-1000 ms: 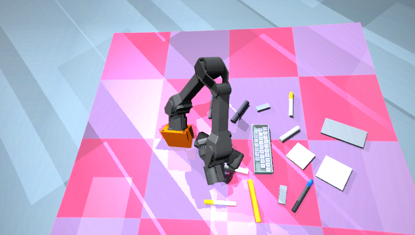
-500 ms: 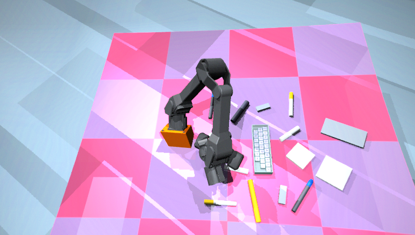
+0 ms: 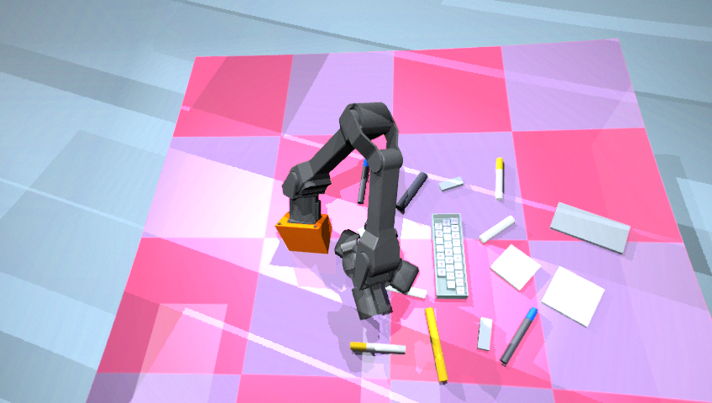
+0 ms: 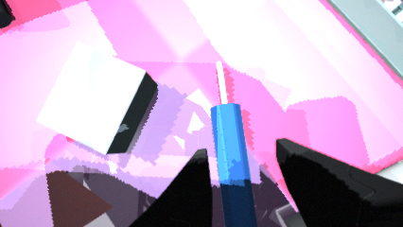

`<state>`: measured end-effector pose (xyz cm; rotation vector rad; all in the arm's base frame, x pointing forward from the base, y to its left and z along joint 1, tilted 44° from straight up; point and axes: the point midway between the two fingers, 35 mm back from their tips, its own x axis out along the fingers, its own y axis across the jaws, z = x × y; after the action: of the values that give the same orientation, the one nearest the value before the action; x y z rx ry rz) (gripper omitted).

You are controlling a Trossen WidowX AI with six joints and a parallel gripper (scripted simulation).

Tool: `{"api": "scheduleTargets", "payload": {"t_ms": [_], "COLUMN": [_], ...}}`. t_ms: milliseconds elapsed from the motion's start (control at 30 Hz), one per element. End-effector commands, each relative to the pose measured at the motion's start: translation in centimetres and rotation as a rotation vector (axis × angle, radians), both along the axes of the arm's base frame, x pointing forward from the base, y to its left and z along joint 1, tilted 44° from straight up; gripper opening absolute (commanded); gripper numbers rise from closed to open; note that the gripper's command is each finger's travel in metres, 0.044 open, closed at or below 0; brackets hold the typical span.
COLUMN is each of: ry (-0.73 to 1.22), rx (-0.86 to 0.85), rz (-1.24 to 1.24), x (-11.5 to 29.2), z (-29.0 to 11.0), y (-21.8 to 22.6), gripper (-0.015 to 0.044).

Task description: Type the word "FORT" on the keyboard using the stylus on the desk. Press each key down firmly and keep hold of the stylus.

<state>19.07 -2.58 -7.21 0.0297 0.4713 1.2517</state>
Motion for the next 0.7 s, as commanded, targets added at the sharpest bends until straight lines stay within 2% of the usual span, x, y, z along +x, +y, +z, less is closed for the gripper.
{"api": "scheduleTargets", "payload": {"t_ms": [0,667], "ry": [0.01,0.01], "rx": [0.01,0.01], "rz": [-0.001,-0.001], "x": [-0.11,-0.13], "z": [-0.25,-1.14], "y": [0.37,1.19], "gripper": [0.015,0.015]}}
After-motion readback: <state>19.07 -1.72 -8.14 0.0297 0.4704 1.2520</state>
